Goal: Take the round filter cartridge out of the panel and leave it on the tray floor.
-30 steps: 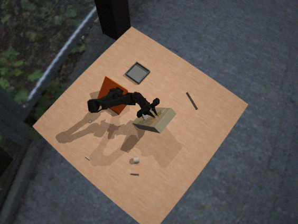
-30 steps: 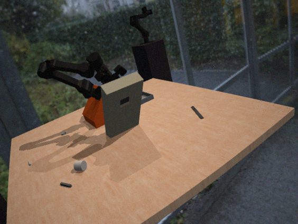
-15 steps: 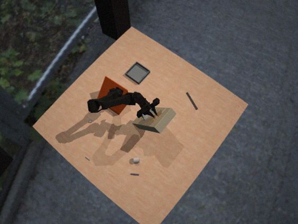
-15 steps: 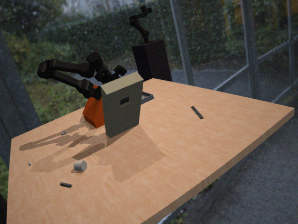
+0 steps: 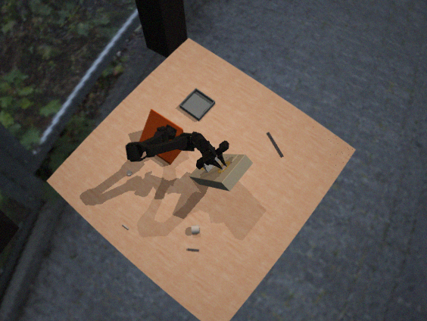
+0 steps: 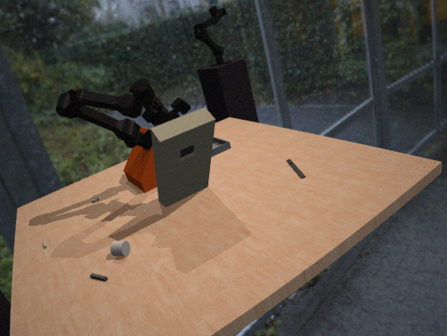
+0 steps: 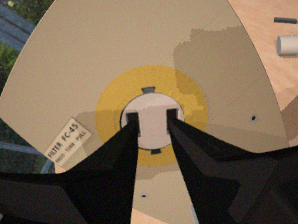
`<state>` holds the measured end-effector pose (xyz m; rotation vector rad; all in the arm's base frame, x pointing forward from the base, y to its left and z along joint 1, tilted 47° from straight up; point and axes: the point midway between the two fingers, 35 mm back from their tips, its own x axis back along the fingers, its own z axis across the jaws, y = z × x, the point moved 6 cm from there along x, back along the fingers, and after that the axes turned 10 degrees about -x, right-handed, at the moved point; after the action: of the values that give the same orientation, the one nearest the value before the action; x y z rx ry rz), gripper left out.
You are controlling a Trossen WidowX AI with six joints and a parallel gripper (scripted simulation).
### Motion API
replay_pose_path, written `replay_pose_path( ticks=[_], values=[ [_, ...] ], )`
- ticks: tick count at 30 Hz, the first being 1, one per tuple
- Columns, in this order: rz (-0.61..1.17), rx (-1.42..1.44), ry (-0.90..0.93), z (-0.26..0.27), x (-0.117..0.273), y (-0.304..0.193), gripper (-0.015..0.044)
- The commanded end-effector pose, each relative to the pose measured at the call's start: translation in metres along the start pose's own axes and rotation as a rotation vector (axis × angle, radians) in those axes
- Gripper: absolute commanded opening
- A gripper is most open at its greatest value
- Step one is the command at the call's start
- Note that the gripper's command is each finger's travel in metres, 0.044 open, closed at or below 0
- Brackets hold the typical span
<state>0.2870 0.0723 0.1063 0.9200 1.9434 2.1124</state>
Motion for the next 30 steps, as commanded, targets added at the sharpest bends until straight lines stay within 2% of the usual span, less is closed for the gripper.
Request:
replay_pose_path(
  ticks=[1,30],
  values=[
    [0.006,0.012,0.000,-0.0005,-0.0008,-0.0025,0.0107],
    [0.006,0.012,0.000,0.0005,-0.0009,-0.0002,0.0107]
  ],
)
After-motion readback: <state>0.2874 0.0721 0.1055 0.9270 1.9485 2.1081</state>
